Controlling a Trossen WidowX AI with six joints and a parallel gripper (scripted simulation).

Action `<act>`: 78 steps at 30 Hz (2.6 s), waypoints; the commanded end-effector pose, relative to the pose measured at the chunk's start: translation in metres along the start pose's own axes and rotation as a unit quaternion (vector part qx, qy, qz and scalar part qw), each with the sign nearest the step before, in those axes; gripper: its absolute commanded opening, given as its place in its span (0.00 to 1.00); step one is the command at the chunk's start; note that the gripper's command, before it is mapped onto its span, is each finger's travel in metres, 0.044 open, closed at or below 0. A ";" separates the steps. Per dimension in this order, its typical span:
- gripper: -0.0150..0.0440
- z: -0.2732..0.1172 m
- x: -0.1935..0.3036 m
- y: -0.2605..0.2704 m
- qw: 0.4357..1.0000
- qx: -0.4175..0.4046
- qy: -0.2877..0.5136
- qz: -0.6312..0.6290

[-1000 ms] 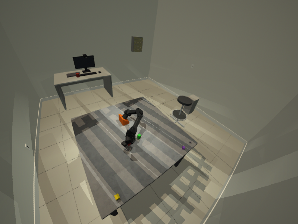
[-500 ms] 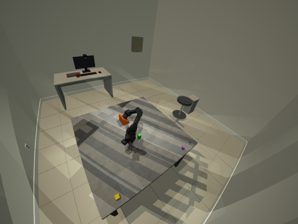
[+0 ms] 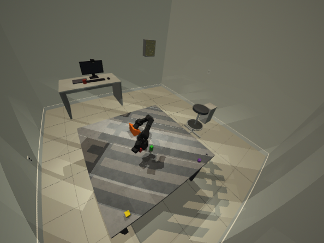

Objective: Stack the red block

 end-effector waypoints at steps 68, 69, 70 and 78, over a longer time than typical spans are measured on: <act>0.25 0.040 -0.046 0.146 1.000 -0.003 0.000 -0.001; 0.25 0.040 -0.046 0.146 1.000 -0.003 0.000 -0.001; 0.25 0.040 -0.046 0.146 1.000 -0.003 0.000 -0.001; 0.25 0.040 -0.046 0.146 1.000 -0.003 0.000 -0.001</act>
Point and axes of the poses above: the point midway between the two fingers, 35 mm back from their tips, its own z axis out along the fingers, its own y axis across the jaws, x = y × z, the point moved 7 cm from there along -z, back along the fingers, and after that the axes turned 5 degrees about -z, right-handed, at the moved point
